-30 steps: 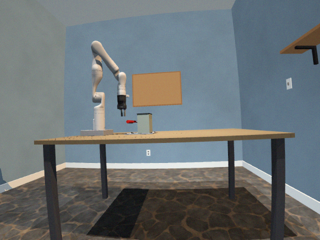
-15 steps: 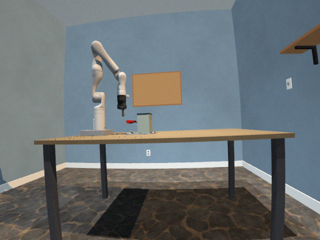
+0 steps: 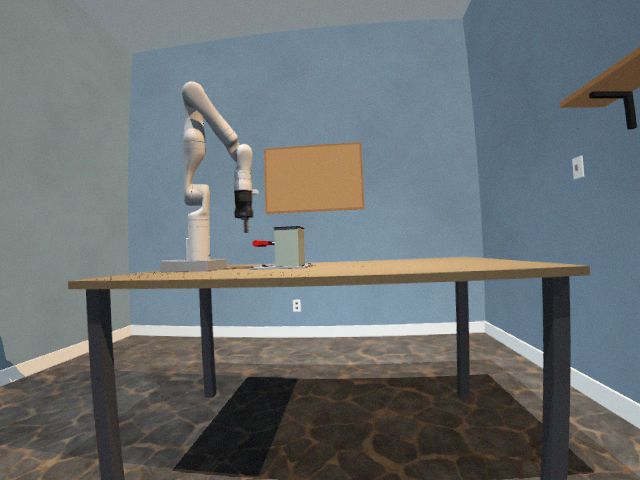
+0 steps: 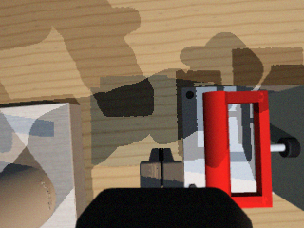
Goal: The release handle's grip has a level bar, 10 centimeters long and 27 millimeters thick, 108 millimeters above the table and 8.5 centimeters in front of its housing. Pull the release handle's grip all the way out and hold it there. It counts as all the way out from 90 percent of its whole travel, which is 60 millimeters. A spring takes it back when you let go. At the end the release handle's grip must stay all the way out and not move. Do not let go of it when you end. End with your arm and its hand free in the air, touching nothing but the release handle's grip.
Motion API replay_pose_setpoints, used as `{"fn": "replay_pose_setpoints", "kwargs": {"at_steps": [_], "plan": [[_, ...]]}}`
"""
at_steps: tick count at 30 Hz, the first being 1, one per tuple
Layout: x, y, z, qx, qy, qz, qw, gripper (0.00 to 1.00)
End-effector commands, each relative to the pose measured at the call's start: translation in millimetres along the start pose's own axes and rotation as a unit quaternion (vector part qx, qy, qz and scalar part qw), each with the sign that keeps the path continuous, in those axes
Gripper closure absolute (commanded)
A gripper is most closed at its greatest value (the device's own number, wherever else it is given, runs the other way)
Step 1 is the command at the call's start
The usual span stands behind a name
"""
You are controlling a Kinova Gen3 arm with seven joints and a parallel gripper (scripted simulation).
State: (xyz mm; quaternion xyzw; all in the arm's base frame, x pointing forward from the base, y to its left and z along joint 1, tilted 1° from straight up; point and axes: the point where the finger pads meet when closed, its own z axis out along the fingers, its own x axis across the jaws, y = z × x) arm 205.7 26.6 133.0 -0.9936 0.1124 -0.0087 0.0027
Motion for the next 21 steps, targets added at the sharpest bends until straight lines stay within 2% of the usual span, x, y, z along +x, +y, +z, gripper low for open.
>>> {"fn": "replay_pose_setpoints", "kwargs": {"at_steps": [1,21], "plan": [[0.5,-0.6,-1.0,0.0,0.0,-0.001,1.0,1.0],[4.6,-3.3,-1.3,0.001,-0.002,0.046,0.999,1.0]]}}
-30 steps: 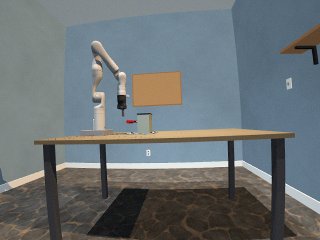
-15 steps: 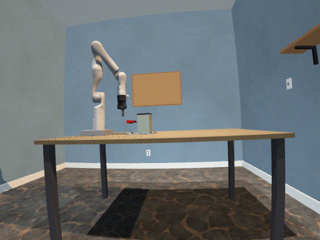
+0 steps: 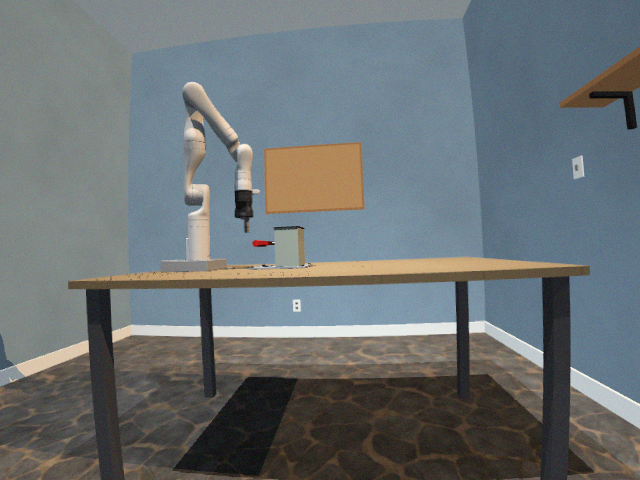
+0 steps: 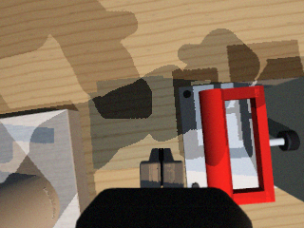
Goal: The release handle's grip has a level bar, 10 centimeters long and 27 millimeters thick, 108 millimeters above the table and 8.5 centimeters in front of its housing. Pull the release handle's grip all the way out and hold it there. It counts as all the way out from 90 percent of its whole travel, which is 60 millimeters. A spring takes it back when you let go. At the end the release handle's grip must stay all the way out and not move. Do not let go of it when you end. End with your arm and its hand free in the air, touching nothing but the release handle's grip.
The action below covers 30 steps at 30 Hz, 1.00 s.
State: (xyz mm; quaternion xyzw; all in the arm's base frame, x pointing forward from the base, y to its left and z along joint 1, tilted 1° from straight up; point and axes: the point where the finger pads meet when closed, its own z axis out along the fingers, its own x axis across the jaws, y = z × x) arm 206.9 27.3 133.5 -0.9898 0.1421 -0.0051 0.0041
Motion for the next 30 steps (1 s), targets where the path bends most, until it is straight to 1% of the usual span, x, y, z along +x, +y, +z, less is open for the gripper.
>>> {"fn": "replay_pose_setpoints", "kwargs": {"at_steps": [1,8,19,22,30], "plan": [[4,-3,-0.9,0.001,0.002,0.021,1.0,1.0],[6,-4,-0.9,0.001,0.0,0.055,0.998,1.0],[12,-3,-0.7,-0.004,-0.007,0.169,0.986,1.0],[14,-1,-0.4,-0.006,-0.006,0.176,0.984,1.0],[21,-3,-0.2,-0.007,-0.01,0.281,0.96,1.0]]}}
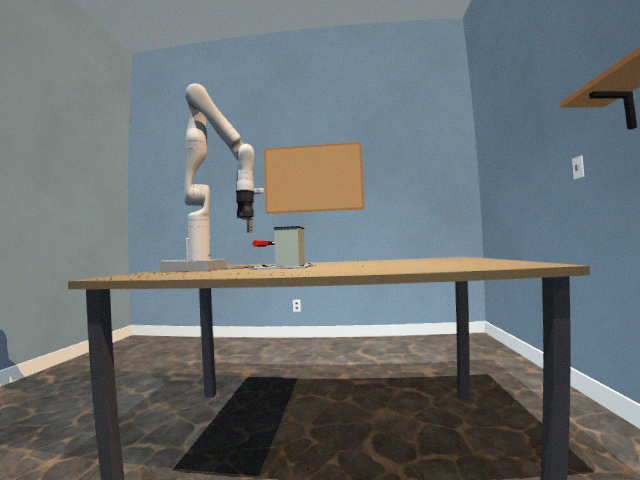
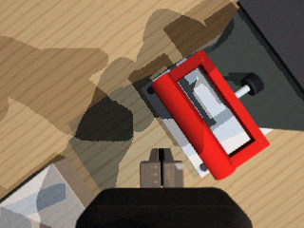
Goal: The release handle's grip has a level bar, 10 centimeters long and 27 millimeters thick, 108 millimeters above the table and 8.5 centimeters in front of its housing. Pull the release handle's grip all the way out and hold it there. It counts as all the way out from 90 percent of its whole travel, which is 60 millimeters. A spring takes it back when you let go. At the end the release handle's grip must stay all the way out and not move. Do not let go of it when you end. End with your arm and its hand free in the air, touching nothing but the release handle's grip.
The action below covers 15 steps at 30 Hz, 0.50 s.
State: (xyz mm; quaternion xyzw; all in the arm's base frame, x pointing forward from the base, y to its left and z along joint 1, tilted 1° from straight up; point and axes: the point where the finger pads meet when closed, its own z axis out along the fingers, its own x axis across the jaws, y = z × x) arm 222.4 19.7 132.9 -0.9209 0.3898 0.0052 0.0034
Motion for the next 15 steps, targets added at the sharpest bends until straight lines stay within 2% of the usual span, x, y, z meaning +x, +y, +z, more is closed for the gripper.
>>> {"fn": "replay_pose_setpoints", "kwargs": {"at_steps": [1,6,9,15], "plan": [[2,-7,-1.0,-0.004,0.0,0.042,0.999,1.0],[6,-10,-1.1,-0.005,-0.003,0.121,0.993,1.0],[7,-11,-1.2,-0.005,-0.002,0.137,0.991,1.0],[12,-14,-2.1,-0.006,-0.003,0.241,0.97,1.0]]}}
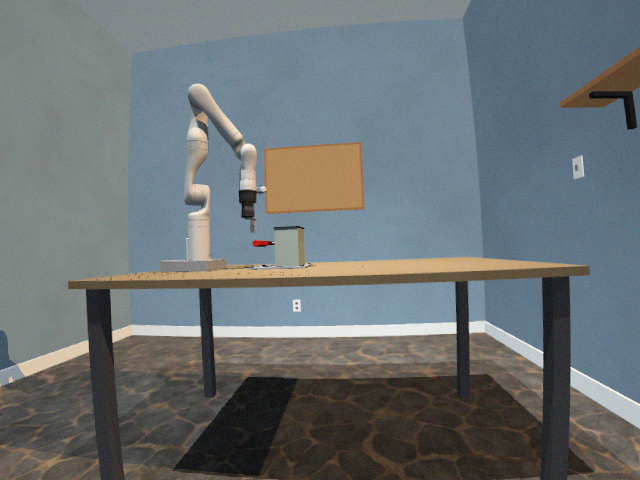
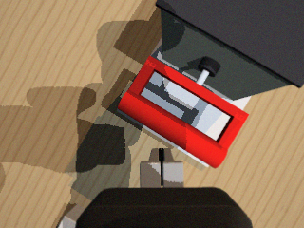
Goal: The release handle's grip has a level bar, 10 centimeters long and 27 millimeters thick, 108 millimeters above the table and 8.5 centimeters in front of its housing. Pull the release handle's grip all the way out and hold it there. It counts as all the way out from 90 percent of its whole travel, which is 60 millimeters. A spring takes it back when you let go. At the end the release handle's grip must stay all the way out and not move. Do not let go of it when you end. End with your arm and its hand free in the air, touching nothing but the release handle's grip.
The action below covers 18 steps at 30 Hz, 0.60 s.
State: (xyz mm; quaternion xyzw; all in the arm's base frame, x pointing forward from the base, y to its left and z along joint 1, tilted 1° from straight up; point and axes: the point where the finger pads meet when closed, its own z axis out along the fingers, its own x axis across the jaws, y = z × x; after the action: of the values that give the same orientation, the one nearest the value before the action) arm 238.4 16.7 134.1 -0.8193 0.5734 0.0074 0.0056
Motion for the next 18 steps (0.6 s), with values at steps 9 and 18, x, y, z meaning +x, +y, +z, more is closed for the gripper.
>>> {"fn": "replay_pose_setpoints", "kwargs": {"at_steps": [9,18], "plan": [[4,-9,-1.9,-0.01,0.003,0.179,0.984,1.0],[10,-14,-3.5,-0.009,0.005,0.324,0.946,1.0]]}}
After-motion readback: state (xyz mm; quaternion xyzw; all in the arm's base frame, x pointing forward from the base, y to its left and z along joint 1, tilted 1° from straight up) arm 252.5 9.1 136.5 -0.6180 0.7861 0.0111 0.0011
